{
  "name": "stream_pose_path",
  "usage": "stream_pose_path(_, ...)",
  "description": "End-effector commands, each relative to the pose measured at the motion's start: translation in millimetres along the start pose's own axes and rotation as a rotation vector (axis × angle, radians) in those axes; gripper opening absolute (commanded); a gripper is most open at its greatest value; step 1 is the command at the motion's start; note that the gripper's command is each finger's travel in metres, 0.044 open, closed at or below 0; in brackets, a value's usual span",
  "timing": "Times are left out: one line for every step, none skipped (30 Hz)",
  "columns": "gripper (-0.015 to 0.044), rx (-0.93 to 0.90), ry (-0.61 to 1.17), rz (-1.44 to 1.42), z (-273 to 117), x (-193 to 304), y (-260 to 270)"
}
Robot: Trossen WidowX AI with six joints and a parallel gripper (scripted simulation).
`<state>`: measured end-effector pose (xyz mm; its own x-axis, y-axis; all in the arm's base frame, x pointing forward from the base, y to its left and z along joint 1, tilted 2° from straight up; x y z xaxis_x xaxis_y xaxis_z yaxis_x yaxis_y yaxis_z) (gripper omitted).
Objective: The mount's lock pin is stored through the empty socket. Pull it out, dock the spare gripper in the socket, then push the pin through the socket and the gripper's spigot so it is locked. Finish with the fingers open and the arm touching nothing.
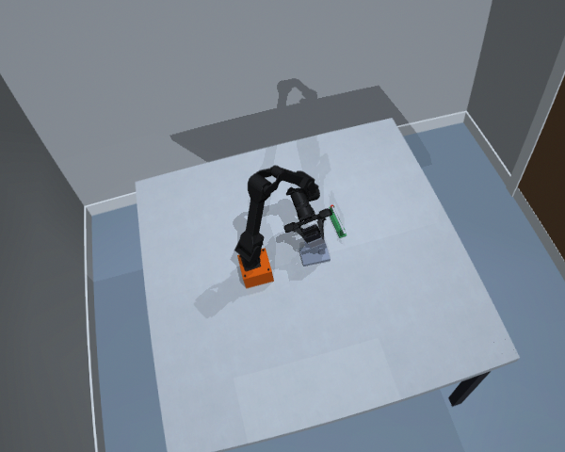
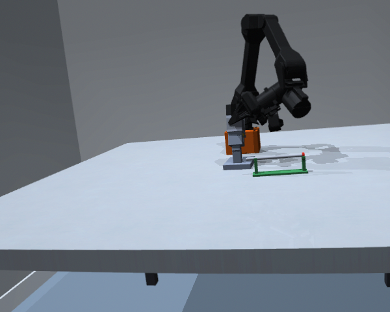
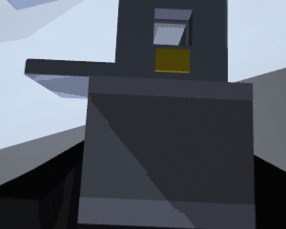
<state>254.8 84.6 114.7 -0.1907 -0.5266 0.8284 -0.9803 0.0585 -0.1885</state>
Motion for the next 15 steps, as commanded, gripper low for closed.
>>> stream_pose_path(0.0,0.001,-0.001,0.002,-0.2,0.2,-0.1)
stream_pose_path(0.0,0.001,-0.001,0.002,-0.2,0.2,-0.1)
stream_pose_path(0.0,0.001,-0.001,0.002,-0.2,0.2,-0.1)
stream_pose_path(0.0026,0.001,-0.001,0.002,-0.2,0.2,-0.1)
stream_pose_path(0.0053,0.001,-0.001,0.002,-0.2,0.2,-0.1)
stream_pose_path(0.0079,0.001,-0.001,0.002,-0.2,0.2,-0.1)
stream_pose_path(0.0105,0.001,-0.001,0.002,-0.2,0.2,-0.1)
stream_pose_path(0.0131,0.001,-0.001,0.002,-0.2,0.2,-0.1)
stream_pose_path(0.0157,0.001,-0.001,0.002,-0.2,0.2,-0.1)
stream_pose_path(0.0184,0.001,-0.001,0.002,-0.2,0.2,-0.1)
stream_pose_path(0.021,0.001,-0.001,0.002,-0.2,0.2,-0.1)
stream_pose_path(0.0236,0.001,-0.001,0.002,-0.2,0.2,-0.1)
stream_pose_path(0.0263,0.001,-0.001,0.002,-0.2,0.2,-0.1)
stream_pose_path(0.0289,0.001,-0.001,0.002,-0.2,0.2,-0.1)
stream_pose_path(0.0315,0.001,-0.001,0.002,-0.2,0.2,-0.1)
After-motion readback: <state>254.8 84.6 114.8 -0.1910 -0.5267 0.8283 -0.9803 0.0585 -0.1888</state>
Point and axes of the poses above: the point midway between the two fingers, 35 mm back from their tips, its own z axis out along the fingers, its own y axis across the jaws, x = y × z, the point moved 10 cm from there along -z, back along the fingers, and after that the axes turned 9 degrees about -z, right-handed, at the moved point
